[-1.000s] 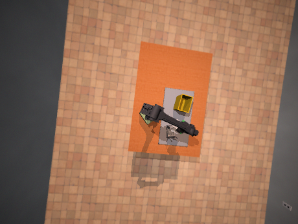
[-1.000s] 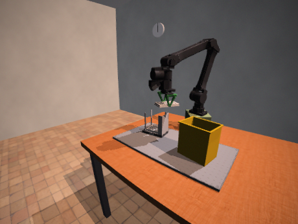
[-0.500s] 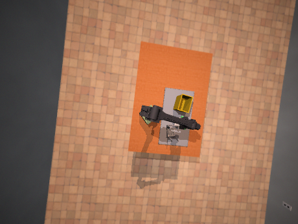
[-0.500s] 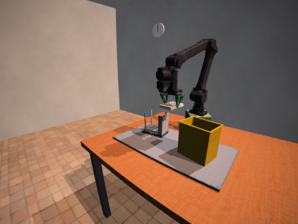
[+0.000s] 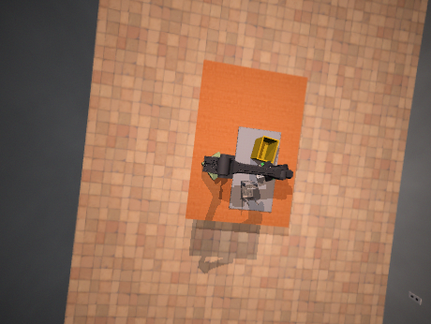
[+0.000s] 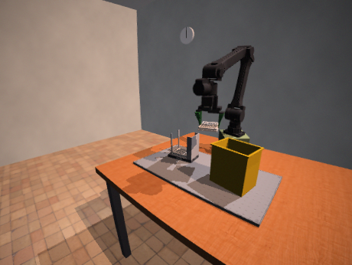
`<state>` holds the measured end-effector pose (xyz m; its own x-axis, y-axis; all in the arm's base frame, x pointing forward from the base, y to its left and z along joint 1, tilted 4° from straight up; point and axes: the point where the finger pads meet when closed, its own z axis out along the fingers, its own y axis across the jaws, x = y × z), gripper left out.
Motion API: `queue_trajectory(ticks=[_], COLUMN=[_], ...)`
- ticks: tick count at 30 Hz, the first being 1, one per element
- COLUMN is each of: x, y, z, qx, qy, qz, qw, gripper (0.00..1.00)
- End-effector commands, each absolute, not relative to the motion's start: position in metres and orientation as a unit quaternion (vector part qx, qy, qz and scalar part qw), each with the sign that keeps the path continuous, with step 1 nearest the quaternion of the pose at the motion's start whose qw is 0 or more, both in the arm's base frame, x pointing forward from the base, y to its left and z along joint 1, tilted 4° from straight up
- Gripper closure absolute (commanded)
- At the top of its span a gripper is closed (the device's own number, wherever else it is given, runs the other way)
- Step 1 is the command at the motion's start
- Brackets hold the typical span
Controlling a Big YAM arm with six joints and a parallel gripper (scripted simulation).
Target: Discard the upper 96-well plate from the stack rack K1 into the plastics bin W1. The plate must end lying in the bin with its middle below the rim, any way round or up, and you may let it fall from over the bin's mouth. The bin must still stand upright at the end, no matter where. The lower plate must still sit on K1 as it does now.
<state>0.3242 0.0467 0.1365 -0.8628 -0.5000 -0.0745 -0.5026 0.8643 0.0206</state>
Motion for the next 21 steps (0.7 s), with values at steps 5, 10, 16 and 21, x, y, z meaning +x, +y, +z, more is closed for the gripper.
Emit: queue_trajectory(ticks=[5, 10, 16, 21], x=[0.341, 0.35, 0.348, 0.341], y=[0.075, 0.094, 0.108, 0.123], z=[0.15, 0.159, 0.159, 0.15], qx=[-0.391, -0.466, -0.524, -0.593], qy=[0.919, 0.882, 0.85, 0.804], qz=[0.011, 0.004, 0.002, 0.002], qw=[0.055, 0.067, 0.063, 0.053], gripper=[1.0, 1.0, 1.0, 1.0])
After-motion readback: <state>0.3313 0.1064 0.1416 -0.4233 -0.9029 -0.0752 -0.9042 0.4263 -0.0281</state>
